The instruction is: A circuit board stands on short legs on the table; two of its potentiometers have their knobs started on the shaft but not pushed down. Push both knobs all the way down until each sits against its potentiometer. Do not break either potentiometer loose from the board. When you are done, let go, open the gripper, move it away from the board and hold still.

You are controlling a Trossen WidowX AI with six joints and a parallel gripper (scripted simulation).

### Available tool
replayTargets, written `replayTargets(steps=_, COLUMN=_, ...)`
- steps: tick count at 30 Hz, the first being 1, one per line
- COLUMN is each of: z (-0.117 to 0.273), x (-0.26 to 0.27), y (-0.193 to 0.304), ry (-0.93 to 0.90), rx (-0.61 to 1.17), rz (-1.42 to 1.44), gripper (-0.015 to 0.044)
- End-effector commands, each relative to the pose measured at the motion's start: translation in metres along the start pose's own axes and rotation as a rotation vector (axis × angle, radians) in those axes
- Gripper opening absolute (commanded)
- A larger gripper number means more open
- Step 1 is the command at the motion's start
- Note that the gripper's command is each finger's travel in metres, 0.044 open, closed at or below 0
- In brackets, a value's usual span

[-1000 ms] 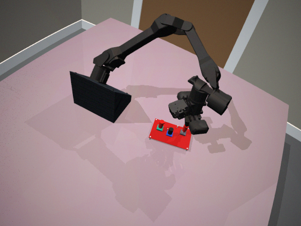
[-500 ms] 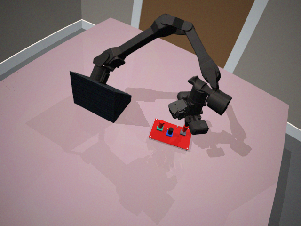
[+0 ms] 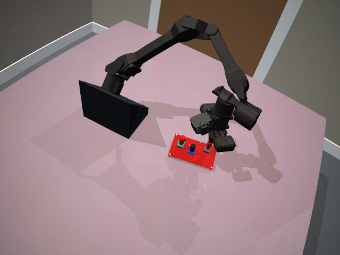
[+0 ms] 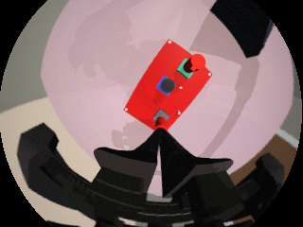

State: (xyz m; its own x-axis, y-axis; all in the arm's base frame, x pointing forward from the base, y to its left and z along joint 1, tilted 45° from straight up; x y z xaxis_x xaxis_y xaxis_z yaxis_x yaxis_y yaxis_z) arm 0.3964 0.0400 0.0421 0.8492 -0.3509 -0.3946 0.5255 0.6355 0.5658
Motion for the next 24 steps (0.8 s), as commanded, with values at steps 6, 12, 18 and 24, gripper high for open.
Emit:
replayTargets(steps=6, z=-0.015, x=0.0, y=0.005, ry=0.028, rx=-0.007, rz=0.029, gripper=0.0)
replayTargets(steps=12, z=-0.005, x=0.001, y=0.006, ry=0.027, rx=-0.008, rz=0.029, gripper=0.0)
replayTargets(steps=18, z=0.004, x=0.001, y=0.006, ry=0.027, rx=-0.008, rz=0.029, gripper=0.0)
replayTargets(steps=24, z=0.014, x=0.001, y=0.006, ry=0.027, rx=-0.009, rz=0.029, gripper=0.0)
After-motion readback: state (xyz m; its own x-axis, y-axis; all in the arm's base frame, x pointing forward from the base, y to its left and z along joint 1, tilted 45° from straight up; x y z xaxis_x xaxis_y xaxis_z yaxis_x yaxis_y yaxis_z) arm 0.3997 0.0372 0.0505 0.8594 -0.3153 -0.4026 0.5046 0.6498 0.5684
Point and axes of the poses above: the point midway between the two fingers, 35 mm back from their tips, its own z axis back along the fingers, its own x axis across the jaws, y = z × x, the point moved 4 cm from there along z, back along the fingers, and after that the axes turned 15 degrees about z, right-handed, at the moved point
